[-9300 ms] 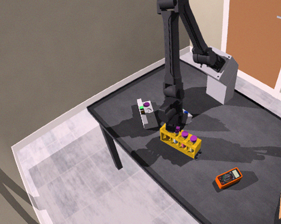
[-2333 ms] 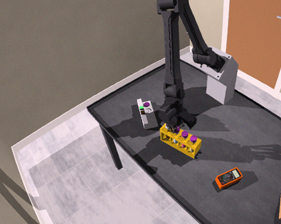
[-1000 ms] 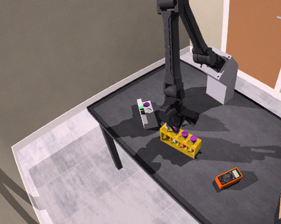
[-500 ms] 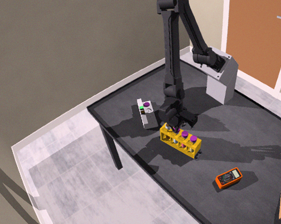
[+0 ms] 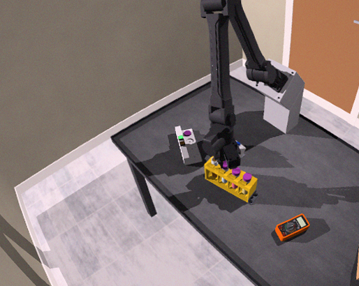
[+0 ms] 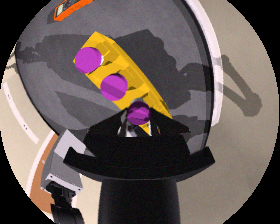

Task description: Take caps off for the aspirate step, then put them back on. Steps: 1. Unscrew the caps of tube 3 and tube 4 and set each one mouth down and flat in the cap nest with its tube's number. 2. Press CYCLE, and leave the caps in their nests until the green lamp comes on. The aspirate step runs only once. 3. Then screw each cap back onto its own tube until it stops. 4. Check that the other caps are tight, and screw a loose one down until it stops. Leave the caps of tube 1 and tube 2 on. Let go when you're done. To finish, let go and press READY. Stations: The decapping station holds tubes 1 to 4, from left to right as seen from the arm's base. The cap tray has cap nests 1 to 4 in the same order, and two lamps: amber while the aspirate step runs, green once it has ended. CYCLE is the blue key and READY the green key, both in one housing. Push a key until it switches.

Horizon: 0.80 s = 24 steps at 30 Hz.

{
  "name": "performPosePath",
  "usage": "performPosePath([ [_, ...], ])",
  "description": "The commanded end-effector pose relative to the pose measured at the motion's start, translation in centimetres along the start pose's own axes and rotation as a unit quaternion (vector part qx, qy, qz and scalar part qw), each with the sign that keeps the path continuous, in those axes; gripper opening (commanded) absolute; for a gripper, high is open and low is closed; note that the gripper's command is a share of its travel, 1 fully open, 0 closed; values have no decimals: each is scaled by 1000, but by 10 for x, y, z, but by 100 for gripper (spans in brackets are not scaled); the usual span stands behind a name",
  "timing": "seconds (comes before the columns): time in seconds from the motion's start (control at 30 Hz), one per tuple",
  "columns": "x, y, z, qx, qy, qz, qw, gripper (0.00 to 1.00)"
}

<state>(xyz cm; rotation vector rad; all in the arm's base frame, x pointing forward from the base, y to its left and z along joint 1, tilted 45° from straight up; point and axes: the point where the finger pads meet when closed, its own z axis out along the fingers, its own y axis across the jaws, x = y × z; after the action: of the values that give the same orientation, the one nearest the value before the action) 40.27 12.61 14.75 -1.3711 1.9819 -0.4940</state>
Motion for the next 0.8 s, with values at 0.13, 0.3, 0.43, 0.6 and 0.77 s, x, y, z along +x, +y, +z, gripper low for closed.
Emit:
performPosePath([
  [0.13, -7, -11, 2, 9, -6, 225, 974, 0],
  [0.3, -7, -11, 3, 9, -8, 328, 945, 0],
  [0.43, -8, -12, 3, 8, -8, 369, 929, 0],
  [0.6, -7, -12, 4, 7, -10, 490, 871, 0],
  [0.77, -8, -12, 5, 7, -11, 578, 816, 0],
])
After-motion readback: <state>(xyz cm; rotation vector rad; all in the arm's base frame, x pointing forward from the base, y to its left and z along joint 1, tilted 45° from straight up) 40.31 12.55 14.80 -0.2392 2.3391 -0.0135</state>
